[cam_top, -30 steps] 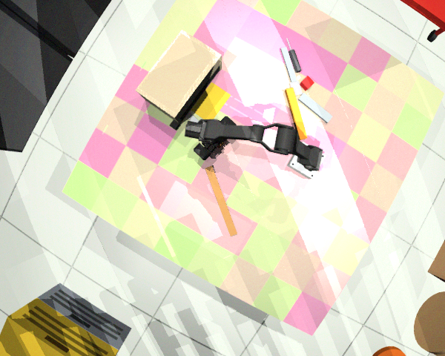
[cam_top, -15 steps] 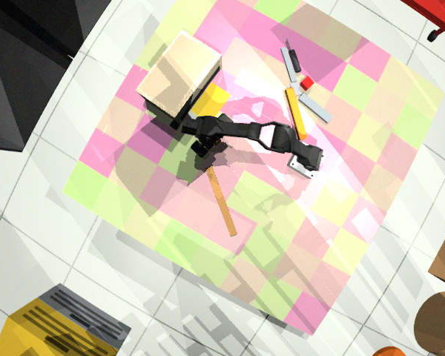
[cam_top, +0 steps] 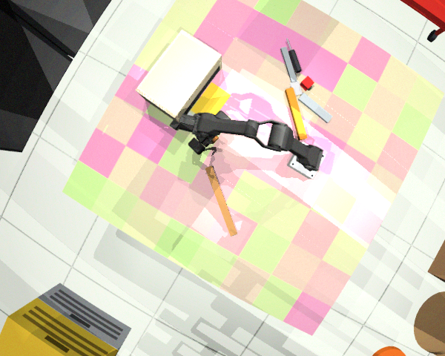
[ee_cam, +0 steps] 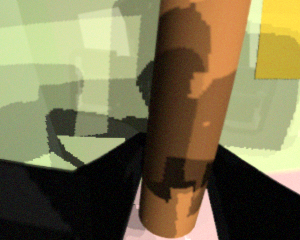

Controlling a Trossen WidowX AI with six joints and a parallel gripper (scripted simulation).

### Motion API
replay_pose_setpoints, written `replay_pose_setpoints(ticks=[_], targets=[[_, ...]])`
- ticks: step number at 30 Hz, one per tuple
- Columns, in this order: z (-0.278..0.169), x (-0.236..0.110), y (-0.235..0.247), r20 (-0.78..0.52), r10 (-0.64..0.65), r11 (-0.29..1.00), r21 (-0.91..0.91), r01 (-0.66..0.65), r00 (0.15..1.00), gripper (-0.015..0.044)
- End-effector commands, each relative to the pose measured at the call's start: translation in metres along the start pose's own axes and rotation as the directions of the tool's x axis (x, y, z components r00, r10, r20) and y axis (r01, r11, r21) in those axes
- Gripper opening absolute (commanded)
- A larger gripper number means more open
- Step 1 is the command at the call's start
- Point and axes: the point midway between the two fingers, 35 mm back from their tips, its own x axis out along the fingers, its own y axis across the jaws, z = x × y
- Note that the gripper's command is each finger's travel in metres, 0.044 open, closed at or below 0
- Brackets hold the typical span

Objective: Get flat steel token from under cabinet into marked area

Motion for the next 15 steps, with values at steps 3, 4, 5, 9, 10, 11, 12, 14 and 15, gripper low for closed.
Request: replay_pose_setpoints(ticks=[3, 4, 5, 9, 10, 11, 12, 14, 15], targets=[[0.006, 0.000, -0.002, 0.006, 0.000, 1.000, 0.001, 0.000, 1.000, 0.0000], [0.006, 0.000, -0.002, 0.006, 0.000, 1.000, 0.001, 0.000, 1.000, 0.0000], [0.006, 0.000, -0.003, 0.006, 0.000, 1.000, 0.001, 0.000, 1.000, 0.0000], [0.006, 0.001, -0.008, 0.006, -0.001, 1.000, 0.001, 0.001, 1.000, 0.0000], [0.006, 0.001, -0.010, 0.006, -0.001, 1.000, 0.001, 0.001, 1.000, 0.0000], [0.006, 0.001, -0.011, 0.006, -0.001, 1.000, 0.001, 0.001, 1.000, 0.0000], [0.006, 0.001, -0.012, 0.006, -0.001, 1.000, 0.001, 0.001, 1.000, 0.0000], [0.006, 0.001, -0.013, 0.006, -0.001, 1.000, 0.001, 0.001, 1.000, 0.0000], [0.006, 0.001, -0.014, 0.006, -0.001, 1.000, 0.001, 0.001, 1.000, 0.0000]])
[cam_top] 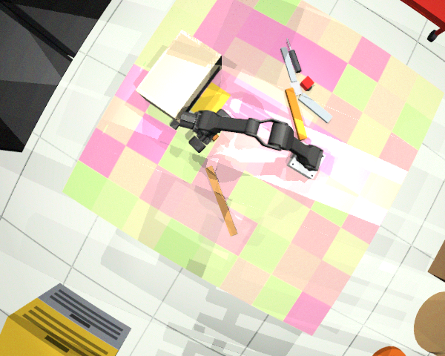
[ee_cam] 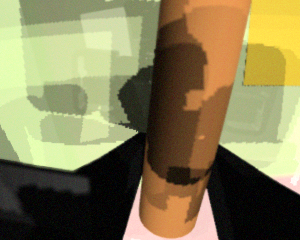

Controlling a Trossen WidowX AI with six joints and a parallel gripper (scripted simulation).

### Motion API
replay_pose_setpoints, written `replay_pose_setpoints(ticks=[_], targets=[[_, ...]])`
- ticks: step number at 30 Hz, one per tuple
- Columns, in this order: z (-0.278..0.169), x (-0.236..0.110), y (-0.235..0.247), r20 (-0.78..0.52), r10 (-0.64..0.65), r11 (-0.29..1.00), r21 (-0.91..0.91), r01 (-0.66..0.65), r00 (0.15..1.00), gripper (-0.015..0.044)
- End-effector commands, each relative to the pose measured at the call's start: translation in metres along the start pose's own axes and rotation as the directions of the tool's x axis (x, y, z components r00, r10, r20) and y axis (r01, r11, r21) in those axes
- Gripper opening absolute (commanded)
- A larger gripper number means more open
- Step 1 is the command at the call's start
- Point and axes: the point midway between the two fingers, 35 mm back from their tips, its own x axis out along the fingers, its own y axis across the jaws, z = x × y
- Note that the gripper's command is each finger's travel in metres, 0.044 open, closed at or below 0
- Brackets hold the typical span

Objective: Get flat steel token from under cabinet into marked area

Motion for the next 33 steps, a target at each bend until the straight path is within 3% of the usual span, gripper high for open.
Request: replay_pose_setpoints(ticks=[1, 33], targets=[[0.002, 0.001, -0.009, 0.006, -0.011, 1.000, 0.006, 0.011, 1.000, 0.0000], [0.002, 0.001, -0.038, 0.006, -0.013, 1.000, 0.006, 0.013, 1.000, 0.0000]])
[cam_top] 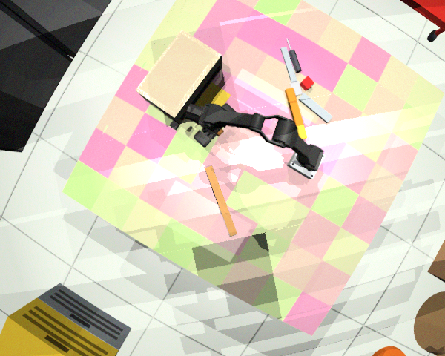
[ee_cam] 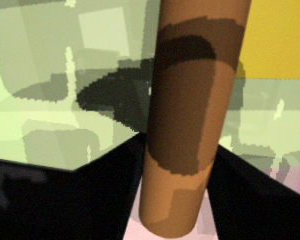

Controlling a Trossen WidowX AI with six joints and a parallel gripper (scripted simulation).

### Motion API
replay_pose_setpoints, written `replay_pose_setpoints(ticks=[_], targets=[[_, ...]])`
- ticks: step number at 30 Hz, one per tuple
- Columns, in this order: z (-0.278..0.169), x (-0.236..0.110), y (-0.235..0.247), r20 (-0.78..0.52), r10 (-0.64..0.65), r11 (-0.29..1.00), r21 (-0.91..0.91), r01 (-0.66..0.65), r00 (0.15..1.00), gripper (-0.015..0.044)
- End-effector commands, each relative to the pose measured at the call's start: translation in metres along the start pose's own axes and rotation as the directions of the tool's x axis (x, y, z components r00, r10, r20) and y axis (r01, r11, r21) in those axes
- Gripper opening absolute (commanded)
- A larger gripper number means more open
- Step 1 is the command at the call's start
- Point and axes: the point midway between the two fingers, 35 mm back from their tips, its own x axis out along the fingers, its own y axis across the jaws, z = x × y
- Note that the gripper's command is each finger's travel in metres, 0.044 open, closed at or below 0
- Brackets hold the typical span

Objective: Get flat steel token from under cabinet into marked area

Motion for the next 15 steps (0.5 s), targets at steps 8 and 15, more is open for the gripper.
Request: replay_pose_setpoints(ticks=[8, 15], targets=[[0.0015, 0.0012, -0.0082, 0.005, -0.011, 1.000, 0.007, 0.011, 1.000, 0.0000], [0.0003, 0.0015, -0.0081, 0.005, -0.011, 1.000, 0.007, 0.011, 1.000, 0.0000]])
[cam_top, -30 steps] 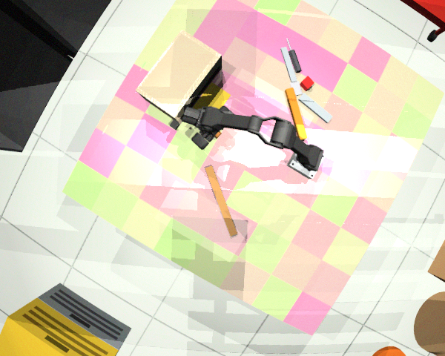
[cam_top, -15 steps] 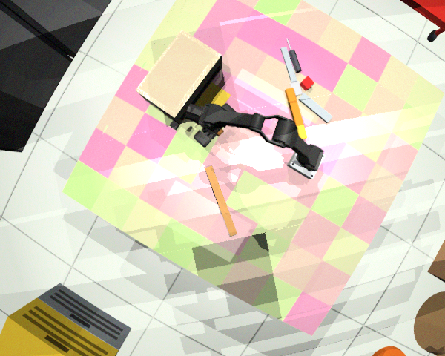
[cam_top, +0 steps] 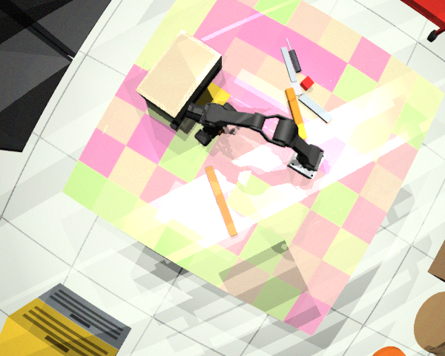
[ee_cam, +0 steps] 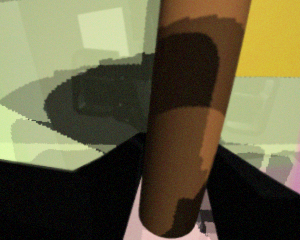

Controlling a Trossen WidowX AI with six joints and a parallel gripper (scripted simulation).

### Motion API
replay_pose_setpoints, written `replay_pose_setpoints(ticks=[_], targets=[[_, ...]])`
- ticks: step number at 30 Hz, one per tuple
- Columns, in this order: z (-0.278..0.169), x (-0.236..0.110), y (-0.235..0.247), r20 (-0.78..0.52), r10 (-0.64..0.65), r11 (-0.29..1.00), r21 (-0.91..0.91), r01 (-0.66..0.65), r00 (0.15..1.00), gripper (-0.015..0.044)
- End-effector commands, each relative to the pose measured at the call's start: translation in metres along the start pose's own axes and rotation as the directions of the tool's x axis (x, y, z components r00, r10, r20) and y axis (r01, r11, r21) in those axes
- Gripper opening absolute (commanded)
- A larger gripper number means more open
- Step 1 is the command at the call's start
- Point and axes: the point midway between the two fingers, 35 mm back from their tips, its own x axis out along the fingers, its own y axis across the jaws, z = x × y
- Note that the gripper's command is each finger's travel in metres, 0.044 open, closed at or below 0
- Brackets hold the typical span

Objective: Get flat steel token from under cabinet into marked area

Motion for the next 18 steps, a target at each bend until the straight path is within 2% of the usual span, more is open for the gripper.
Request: replay_pose_setpoints(ticks=[1, 18], targets=[[0.000, 0.001, -0.003, 0.006, -0.009, 1.000, 0.004, 0.009, 1.000, 0.0000], [-0.017, 0.001, -0.002, 0.004, -0.009, 1.000, 0.004, 0.009, 1.000, 0.0000]])
